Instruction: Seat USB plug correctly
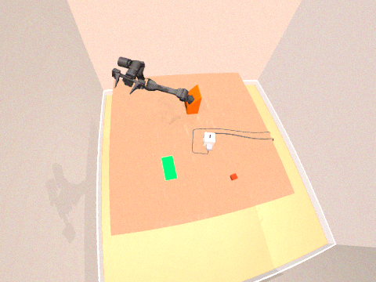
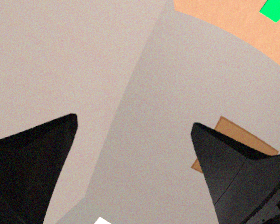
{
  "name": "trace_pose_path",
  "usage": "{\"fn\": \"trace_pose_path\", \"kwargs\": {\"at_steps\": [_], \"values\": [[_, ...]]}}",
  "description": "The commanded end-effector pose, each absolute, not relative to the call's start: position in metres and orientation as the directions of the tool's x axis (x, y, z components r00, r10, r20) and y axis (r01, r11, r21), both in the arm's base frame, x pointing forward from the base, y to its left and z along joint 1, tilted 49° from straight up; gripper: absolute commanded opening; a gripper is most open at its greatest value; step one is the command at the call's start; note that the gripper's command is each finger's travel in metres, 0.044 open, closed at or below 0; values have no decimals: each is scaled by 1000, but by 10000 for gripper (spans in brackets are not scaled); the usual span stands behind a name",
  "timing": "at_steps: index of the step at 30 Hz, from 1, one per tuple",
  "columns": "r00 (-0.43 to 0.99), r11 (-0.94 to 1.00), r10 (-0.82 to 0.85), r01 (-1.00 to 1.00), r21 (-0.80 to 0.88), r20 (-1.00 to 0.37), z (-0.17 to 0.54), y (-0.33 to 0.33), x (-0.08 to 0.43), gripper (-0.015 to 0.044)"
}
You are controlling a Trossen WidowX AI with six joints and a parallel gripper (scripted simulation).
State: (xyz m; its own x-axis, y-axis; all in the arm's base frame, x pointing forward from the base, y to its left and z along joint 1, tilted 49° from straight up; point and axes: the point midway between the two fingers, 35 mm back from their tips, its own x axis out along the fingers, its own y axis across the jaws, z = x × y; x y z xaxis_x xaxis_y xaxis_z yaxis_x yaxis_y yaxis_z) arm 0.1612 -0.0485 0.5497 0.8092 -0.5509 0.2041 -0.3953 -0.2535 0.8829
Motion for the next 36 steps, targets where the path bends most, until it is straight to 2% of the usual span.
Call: {"fn": "trace_pose_path", "kwargs": {"at_steps": [1,6,8,16,20,23,29,36], "values": [[810,-251,-550,-393,885,203,549,-47,163,426],[834,-183,-522,-316,931,180,537,-19,199,440],[838,-95,-516,-262,960,177,530,-10,218,440],[886,-20,-462,35,999,-41,441,53,328,440],[874,-13,-464,155,988,-143,399,61,360,440],[853,34,-443,322,946,-274,337,74,391,440],[721,14,-482,574,819,-497,233,79,415,440],[401,-132,-591,808,574,-700,99,64,407,440]]}}
